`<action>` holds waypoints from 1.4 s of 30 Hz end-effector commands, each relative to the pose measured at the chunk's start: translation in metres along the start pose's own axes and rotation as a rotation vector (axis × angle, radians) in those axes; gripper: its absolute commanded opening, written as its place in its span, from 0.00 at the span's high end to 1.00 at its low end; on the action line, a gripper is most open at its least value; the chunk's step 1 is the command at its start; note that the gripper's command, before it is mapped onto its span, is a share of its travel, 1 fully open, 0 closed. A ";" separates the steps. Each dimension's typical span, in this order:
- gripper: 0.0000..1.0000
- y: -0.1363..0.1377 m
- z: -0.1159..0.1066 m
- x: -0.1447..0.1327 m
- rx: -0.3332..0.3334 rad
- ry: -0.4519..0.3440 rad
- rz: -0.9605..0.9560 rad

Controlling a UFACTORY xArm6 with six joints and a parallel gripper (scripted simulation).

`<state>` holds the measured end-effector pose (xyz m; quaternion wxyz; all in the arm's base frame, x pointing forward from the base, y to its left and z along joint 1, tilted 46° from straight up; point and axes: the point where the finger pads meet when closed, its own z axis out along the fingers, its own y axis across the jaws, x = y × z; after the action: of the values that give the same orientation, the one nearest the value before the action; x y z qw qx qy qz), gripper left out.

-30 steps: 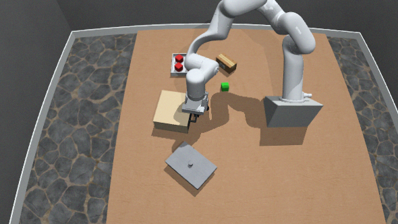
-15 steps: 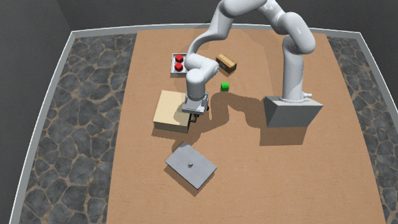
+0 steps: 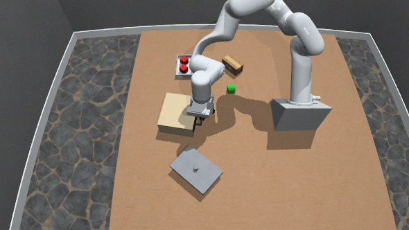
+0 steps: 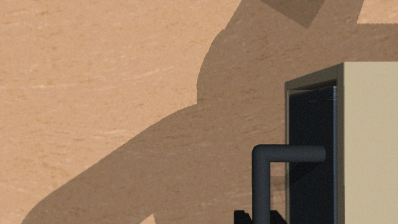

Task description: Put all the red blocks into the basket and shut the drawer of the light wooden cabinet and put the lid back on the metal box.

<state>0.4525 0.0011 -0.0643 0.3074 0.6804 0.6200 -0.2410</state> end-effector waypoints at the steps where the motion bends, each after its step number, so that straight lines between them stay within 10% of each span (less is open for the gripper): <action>1: 1.00 0.001 -0.001 0.000 -0.003 0.002 0.001; 42: 1.00 -0.043 0.000 0.000 -0.003 0.002 0.001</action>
<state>0.4189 0.0022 -0.0688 0.3075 0.6804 0.6200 -0.2409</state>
